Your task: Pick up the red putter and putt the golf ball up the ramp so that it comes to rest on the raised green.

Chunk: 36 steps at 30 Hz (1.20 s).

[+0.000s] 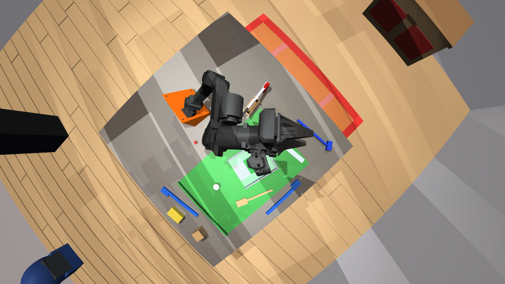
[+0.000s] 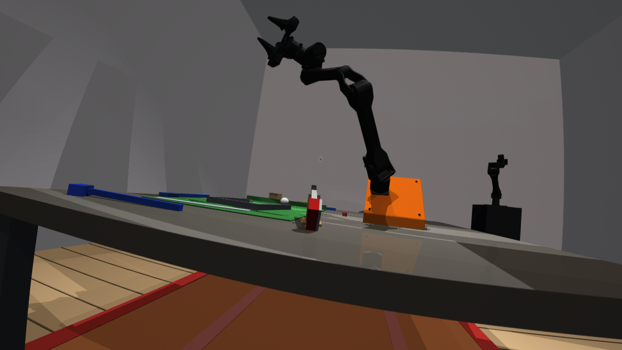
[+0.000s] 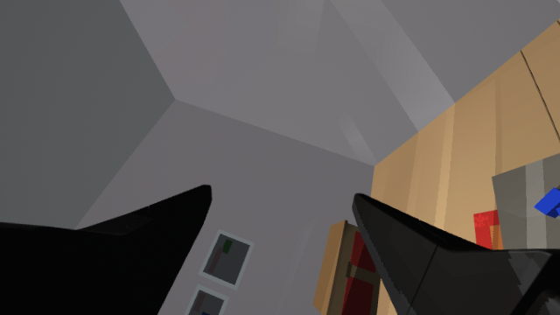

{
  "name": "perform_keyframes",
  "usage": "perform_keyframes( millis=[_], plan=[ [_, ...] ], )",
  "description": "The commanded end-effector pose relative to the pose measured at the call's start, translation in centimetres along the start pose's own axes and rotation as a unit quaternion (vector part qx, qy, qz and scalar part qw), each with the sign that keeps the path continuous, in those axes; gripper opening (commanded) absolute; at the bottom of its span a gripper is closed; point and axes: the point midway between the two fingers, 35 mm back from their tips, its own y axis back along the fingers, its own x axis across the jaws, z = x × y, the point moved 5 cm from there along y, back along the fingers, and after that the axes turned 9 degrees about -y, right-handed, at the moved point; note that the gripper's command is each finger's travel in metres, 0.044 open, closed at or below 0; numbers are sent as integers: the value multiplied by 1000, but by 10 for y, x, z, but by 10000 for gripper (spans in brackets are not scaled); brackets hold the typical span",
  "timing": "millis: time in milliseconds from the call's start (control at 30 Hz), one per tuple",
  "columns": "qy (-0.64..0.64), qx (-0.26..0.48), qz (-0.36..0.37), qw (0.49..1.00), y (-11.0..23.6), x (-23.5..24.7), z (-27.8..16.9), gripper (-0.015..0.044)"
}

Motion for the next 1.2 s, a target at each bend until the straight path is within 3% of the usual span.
perform_keyframes(
  millis=[0, 200, 433, 800, 1167],
  plan=[
    [4, -3, 0, 1000, -1, -1, 1, 426],
    [141, -80, -41, 986, -18, -32, 17, 440],
    [310, -134, -162, 927, -24, -87, 28, 440],
    [424, -115, -282, 853, -16, -138, 27, 440],
    [507, -49, -380, 772, -1, -184, 16, 440]
  ],
)
